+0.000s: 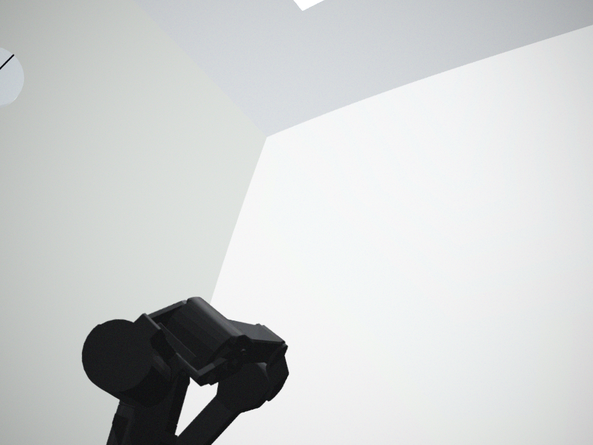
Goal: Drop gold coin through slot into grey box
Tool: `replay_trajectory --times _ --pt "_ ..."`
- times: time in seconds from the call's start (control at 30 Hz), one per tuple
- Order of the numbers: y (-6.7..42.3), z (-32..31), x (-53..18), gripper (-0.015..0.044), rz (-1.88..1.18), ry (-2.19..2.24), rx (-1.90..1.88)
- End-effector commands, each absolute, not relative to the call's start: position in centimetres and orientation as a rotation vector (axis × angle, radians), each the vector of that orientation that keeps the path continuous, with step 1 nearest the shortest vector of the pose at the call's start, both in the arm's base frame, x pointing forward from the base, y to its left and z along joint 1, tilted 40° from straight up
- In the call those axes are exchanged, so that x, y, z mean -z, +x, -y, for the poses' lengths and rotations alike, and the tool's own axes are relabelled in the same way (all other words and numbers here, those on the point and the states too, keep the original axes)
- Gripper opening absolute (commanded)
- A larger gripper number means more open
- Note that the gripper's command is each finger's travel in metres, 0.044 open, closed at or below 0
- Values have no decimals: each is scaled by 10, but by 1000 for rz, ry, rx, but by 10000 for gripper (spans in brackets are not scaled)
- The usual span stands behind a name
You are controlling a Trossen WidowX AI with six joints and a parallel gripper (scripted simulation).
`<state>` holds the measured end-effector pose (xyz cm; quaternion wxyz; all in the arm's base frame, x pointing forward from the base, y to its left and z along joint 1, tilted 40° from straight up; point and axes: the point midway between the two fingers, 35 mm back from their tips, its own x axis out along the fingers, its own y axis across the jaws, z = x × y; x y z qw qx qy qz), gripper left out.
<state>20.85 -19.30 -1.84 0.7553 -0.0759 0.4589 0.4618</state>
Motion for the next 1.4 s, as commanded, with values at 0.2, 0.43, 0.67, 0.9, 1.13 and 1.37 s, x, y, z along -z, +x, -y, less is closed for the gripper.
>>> replay_trajectory --times 0.2,0.43,0.67,0.9,1.13,1.37 --pt "207 202 8 0 -1036 -122 -965" --pt "211 204 8 0 -1111 15 -875" --pt "214 198 2 0 -1113 16 -873" --pt "221 186 -11 0 -1113 16 -872" --pt "226 173 -23 0 -1113 16 -872" --pt "230 160 -34 0 -1114 18 -871"
